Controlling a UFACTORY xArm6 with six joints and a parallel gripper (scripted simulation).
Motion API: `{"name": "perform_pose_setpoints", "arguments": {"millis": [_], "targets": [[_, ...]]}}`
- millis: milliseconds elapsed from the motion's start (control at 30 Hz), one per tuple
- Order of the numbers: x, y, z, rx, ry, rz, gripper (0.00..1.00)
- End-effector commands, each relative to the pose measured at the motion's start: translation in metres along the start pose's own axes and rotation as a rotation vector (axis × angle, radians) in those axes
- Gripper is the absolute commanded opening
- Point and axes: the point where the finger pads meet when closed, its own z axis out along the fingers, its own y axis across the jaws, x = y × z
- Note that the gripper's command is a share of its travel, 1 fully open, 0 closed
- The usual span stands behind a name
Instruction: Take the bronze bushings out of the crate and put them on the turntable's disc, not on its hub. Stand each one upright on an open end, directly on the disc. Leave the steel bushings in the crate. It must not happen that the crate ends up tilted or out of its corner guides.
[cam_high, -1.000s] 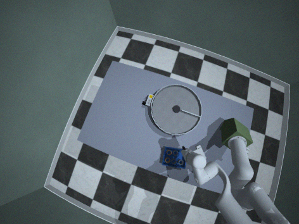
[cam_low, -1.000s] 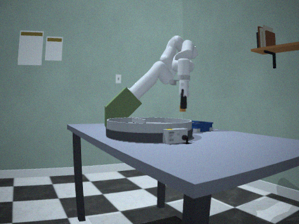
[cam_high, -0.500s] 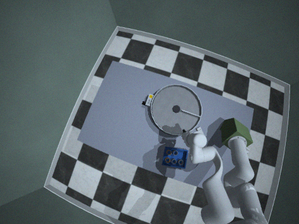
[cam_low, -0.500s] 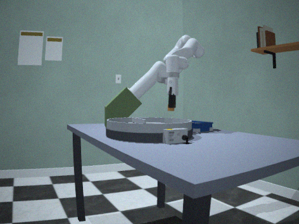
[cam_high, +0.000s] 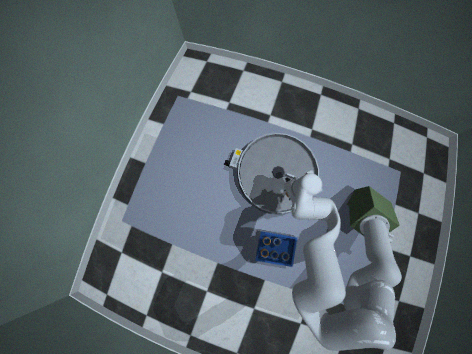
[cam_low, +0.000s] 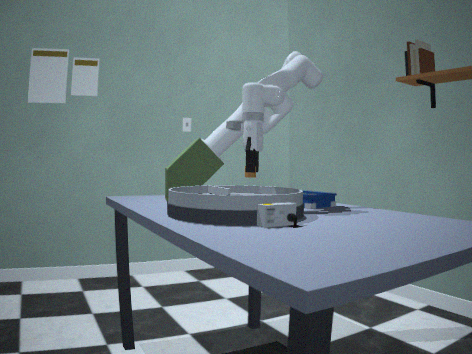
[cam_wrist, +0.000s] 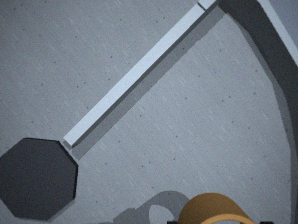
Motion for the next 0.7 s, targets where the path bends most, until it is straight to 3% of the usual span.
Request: {"name": "perform_pose_setpoints", "arguments": {"millis": [0,467,667], "targets": [[0.001,-0.013,0.002,-0.009,-0.003,-0.003,0.00],[0.001,-0.014,0.002,-0.009,-0.003,-0.003,0.00],[0.002,-0.014,0.025,-0.009,-0.003,-0.003,0.00]]}}
